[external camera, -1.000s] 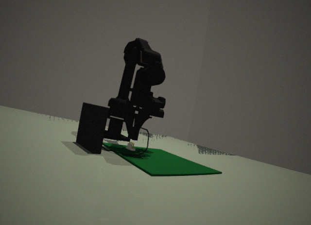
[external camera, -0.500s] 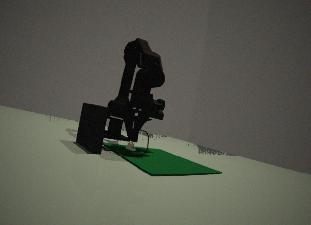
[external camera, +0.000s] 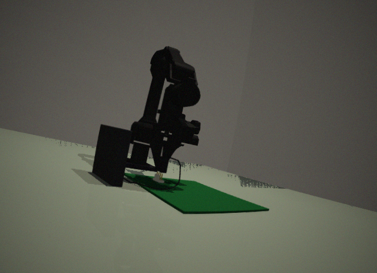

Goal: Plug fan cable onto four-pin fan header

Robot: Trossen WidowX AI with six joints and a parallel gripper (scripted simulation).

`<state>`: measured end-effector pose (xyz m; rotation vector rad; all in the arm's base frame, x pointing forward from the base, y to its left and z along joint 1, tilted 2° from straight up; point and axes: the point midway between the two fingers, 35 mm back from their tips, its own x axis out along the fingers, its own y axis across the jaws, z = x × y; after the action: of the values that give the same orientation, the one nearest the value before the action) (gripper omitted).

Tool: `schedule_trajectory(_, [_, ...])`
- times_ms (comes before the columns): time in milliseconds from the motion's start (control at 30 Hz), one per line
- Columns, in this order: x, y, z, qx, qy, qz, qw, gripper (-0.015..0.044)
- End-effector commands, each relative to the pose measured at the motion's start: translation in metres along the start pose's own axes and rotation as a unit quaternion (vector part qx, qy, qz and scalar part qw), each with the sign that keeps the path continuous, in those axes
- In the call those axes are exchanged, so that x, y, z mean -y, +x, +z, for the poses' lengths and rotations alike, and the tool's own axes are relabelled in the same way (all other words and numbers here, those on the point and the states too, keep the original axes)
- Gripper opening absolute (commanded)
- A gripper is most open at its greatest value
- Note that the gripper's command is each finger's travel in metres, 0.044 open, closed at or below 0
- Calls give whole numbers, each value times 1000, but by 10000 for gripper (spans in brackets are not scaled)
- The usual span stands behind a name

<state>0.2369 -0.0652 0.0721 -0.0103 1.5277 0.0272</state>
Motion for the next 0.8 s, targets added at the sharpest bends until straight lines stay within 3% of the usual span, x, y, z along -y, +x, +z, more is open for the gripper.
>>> schedule_trajectory(0, [-1,1,0,1,3,1,1000,0])
schedule_trajectory(767, [-1,6,-1,1,3,1,1000,0])
